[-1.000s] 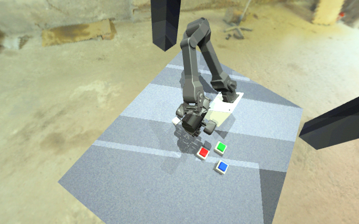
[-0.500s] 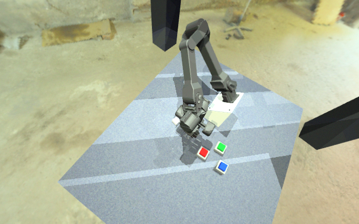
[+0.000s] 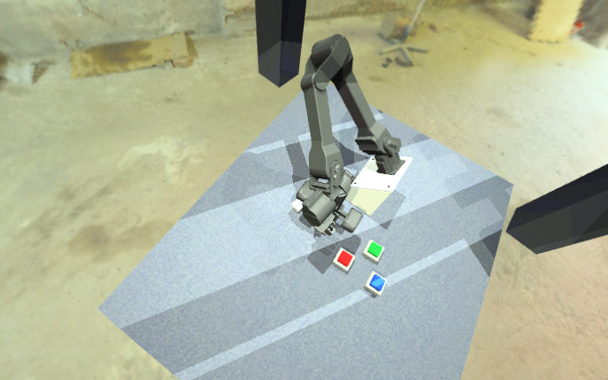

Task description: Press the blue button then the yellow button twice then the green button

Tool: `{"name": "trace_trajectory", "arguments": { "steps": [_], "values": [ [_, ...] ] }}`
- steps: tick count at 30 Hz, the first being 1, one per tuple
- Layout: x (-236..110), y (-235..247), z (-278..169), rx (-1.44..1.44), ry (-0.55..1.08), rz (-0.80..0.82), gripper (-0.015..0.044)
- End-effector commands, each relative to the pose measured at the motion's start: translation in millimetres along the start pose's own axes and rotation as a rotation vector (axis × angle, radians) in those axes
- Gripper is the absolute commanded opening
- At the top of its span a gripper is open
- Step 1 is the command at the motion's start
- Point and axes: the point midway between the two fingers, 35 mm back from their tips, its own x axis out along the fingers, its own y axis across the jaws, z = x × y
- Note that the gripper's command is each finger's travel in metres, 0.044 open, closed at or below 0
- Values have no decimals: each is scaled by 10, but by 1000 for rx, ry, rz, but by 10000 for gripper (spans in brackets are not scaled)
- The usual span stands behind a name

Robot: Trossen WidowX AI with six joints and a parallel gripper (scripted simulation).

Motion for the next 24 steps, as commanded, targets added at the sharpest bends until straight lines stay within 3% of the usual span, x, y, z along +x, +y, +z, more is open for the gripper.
{"name": "trace_trajectory", "arguments": {
  "steps": [1, 12, 17, 21, 24],
  "values": [
    [19, 1, -30, -7, 9, -2, 20],
    [19, 1, -30, -7, 9, -2, 20],
    [-303, 5, -21, -6, 8, 0, 20],
    [-340, 5, -20, -7, 8, 1, 20],
    [-623, 20, 5, -7, 8, 6, 20]
  ]
}}
